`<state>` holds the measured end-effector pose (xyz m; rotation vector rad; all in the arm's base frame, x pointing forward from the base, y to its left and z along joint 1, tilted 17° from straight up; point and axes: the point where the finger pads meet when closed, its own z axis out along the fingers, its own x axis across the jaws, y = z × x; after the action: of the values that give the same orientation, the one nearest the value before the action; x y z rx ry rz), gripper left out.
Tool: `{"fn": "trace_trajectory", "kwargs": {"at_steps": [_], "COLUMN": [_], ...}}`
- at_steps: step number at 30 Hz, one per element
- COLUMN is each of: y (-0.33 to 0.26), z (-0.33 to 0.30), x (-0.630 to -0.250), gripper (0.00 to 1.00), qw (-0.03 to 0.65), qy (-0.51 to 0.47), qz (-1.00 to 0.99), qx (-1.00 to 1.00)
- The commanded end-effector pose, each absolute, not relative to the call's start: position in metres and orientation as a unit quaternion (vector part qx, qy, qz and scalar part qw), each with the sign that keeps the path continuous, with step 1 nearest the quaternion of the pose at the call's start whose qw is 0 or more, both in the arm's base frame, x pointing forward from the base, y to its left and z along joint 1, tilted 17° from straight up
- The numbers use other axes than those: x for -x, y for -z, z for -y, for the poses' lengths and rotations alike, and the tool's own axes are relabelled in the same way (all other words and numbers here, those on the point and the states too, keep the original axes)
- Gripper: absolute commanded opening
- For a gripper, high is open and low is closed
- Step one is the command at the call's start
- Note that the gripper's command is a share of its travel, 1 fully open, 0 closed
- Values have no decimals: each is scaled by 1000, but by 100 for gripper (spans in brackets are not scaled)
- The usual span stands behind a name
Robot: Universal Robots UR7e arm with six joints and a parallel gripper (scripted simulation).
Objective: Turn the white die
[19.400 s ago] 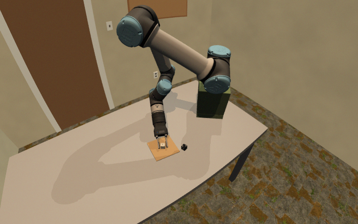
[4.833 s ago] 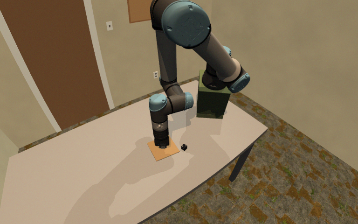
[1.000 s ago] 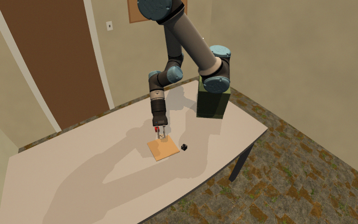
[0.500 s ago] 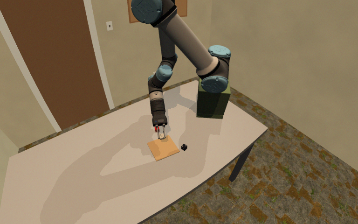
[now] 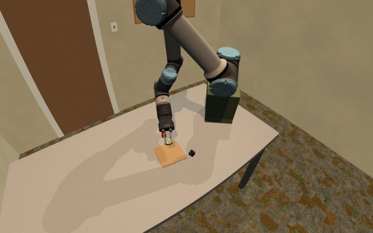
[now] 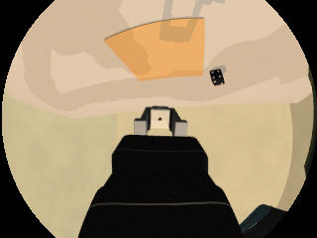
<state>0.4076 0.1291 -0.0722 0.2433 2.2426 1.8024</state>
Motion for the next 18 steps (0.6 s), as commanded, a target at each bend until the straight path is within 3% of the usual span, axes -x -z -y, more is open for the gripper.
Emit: {"fn": "trace_trajectory", "kwargs": {"at_steps": [1, 18], "y": [74, 116], "z": [-129, -139], "x": [-408, -415], "gripper": [49, 49], "qw": [127, 126], "qy": [-619, -619], "qz": [-770, -770], "qx": [-83, -83]}}
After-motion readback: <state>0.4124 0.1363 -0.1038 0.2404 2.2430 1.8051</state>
